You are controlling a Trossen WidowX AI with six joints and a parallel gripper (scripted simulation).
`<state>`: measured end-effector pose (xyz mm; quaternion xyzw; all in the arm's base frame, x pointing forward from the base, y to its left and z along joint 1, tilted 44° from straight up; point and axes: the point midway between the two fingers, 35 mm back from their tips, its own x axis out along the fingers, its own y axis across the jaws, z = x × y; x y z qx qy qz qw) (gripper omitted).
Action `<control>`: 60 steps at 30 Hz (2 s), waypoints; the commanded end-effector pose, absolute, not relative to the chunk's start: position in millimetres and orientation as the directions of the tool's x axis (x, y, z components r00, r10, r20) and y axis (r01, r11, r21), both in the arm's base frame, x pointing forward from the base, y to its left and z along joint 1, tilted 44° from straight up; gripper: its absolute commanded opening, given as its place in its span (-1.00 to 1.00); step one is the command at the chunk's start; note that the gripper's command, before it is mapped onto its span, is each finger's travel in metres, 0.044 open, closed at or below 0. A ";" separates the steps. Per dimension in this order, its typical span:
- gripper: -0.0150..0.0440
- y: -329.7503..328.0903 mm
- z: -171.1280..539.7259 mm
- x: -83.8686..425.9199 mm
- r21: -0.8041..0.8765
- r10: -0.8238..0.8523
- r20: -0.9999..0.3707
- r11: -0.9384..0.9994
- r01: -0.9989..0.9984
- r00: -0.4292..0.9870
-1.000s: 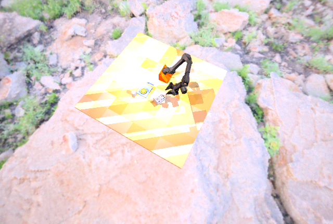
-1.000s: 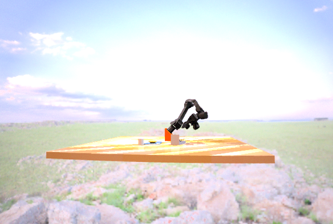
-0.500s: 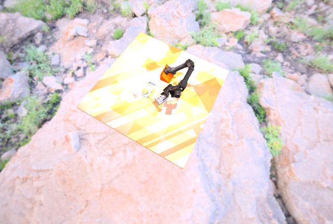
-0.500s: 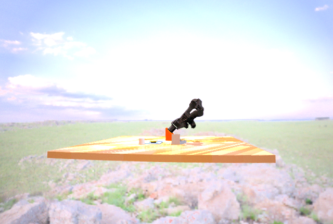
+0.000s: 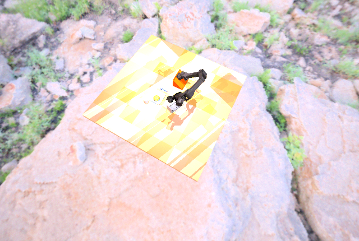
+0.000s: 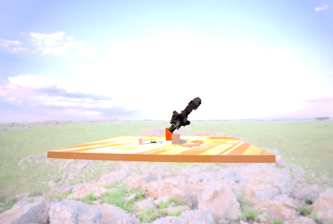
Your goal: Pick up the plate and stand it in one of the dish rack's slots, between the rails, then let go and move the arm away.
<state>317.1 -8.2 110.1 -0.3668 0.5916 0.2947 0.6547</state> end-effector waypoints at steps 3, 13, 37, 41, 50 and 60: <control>0.86 -30.4 98.7 325.1 0.002 0.042 -0.998 0.669 -0.743 0.036; 0.86 -66.5 78.7 333.6 0.216 0.217 -0.974 0.796 -0.566 -0.067; 0.86 -165.4 27.4 332.1 0.661 0.661 -0.750 0.750 0.036 -0.006; 0.86 -172.1 24.1 330.7 0.682 0.683 -0.730 0.728 0.074 0.013; 0.86 -137.4 -13.5 333.1 0.679 0.681 -0.733 0.730 0.074 0.013; 0.86 -94.2 -58.7 325.1 0.684 0.685 -0.728 0.726 0.072 0.015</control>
